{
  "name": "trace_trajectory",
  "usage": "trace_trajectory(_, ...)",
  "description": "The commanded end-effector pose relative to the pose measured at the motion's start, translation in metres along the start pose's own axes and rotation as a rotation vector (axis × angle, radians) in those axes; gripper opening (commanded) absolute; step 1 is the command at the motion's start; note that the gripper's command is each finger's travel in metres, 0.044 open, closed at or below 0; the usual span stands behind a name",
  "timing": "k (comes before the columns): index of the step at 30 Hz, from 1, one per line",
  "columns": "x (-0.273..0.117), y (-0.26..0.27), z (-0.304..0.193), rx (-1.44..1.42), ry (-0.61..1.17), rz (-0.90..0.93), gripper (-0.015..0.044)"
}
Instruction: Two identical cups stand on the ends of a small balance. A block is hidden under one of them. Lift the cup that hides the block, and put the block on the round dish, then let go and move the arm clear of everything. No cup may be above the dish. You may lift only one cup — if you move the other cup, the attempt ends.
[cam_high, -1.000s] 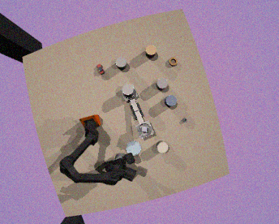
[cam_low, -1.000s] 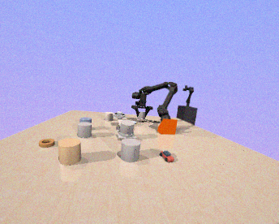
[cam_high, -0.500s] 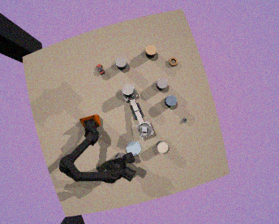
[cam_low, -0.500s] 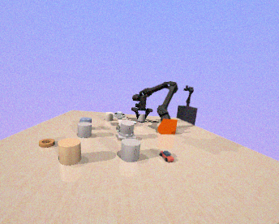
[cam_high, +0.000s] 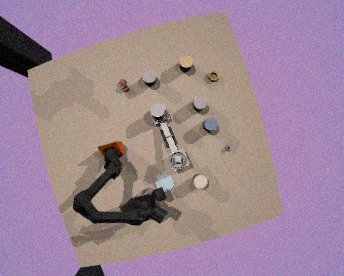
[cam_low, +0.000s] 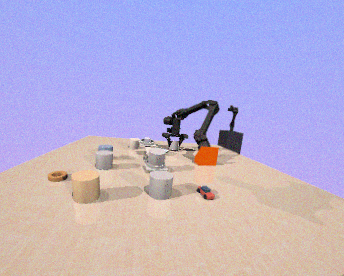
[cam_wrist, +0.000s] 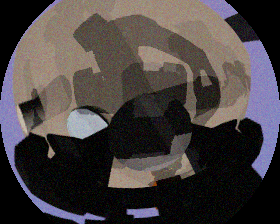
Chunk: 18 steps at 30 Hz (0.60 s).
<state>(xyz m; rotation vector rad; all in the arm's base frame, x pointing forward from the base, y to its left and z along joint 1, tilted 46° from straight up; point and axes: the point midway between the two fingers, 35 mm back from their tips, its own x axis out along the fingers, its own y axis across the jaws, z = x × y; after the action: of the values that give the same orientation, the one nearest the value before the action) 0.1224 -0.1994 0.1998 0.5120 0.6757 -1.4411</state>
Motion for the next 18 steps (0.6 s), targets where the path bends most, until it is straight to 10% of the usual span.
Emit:
trace_trajectory(1,0.0,0.0,0.0,0.002,-0.001,-0.002,0.0368)
trace_trajectory(15,-0.055,0.0,0.0,0.001,0.004,0.005,0.044)
trace_trajectory(18,-0.056,0.002,0.0,0.017,0.009,0.02,0.0361)
